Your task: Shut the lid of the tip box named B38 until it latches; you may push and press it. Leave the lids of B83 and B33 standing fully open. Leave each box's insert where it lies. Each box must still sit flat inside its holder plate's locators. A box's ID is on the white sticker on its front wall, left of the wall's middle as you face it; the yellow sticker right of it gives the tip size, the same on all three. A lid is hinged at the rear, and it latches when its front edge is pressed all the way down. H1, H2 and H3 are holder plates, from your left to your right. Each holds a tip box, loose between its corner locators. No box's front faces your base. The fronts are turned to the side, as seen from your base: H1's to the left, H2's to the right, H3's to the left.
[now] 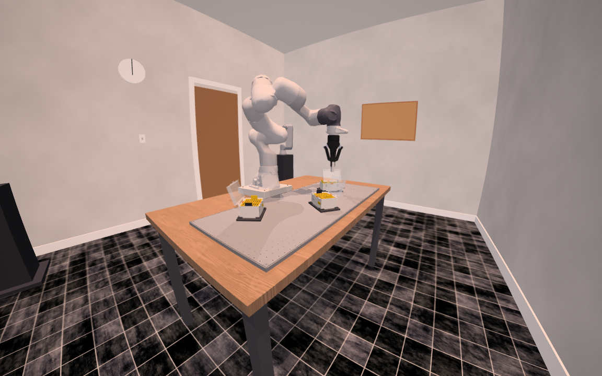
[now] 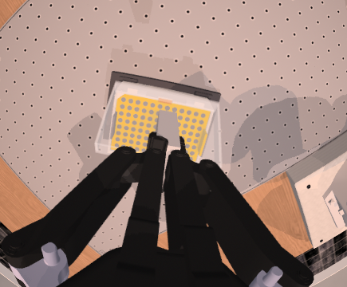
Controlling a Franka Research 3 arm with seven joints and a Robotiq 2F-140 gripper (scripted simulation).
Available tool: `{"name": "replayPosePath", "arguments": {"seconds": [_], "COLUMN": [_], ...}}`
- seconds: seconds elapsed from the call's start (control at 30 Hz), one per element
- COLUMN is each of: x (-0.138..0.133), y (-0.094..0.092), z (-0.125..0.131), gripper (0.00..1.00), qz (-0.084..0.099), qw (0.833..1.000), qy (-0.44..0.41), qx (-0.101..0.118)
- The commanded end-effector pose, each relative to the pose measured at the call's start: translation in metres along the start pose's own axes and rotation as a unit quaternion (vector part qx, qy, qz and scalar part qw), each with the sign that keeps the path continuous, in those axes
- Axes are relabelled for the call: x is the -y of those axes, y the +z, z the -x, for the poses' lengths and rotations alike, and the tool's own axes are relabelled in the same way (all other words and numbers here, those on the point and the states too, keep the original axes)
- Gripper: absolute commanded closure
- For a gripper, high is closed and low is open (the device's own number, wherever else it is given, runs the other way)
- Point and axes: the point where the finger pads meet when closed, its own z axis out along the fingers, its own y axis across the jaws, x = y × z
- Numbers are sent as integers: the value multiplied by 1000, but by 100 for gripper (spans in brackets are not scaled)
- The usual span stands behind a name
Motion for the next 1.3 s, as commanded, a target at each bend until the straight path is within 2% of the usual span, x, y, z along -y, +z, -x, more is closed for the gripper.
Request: {"name": "replayPosePath", "arguments": {"seconds": [0.0, 0.3, 1.27], "x": [0, 0, 0], "y": [-1, -2, -2], "z": [7, 16, 16], "gripper": [100, 100, 100], "qz": [-1, -1, -1], "qw": [1000, 1000, 1000], "qy": [9, 9, 9], "qx": [1, 1, 1]}}
